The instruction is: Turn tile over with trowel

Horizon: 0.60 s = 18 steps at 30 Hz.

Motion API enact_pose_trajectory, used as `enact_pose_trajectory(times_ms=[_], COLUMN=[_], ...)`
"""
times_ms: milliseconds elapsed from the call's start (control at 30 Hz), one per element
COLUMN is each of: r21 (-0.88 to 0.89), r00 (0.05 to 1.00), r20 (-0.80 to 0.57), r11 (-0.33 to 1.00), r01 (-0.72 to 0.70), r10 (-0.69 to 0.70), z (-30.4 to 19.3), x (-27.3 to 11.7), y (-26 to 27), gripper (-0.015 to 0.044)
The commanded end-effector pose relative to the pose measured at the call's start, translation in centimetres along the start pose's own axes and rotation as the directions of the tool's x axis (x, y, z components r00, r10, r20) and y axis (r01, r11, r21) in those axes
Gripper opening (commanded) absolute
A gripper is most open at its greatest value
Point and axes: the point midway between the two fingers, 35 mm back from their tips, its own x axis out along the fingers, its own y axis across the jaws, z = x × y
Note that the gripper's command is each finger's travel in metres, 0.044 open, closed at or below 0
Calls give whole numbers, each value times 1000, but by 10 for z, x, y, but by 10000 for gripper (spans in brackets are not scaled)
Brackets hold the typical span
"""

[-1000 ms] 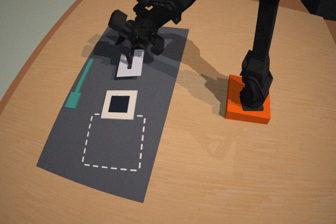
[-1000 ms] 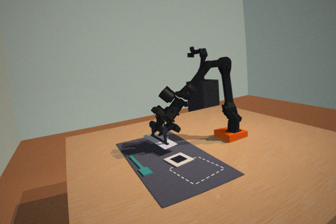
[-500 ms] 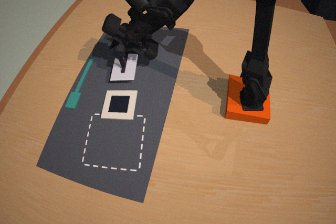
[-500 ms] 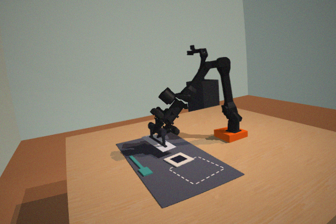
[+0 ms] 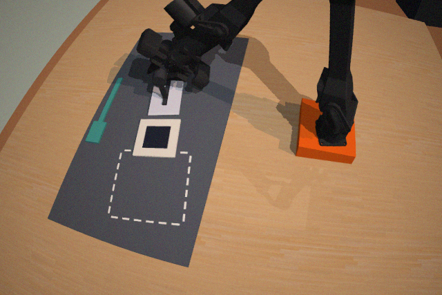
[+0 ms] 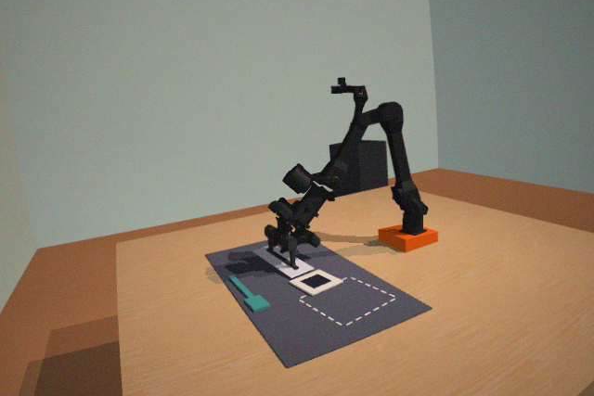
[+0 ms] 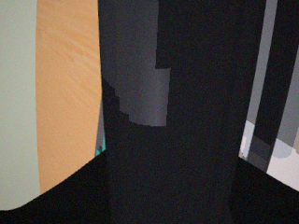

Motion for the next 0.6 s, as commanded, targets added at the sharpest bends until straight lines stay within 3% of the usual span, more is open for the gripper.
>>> enact_pose_trajectory(times_ms=[0,567], r21=[-3,-2], r00=[1000,1000], r20=[9,8], r11=[1000,1000], r01=[-15,-14], r10=[15,14], z=[0,-19], x=[2,5], y=[1,-2], gripper=[0,0])
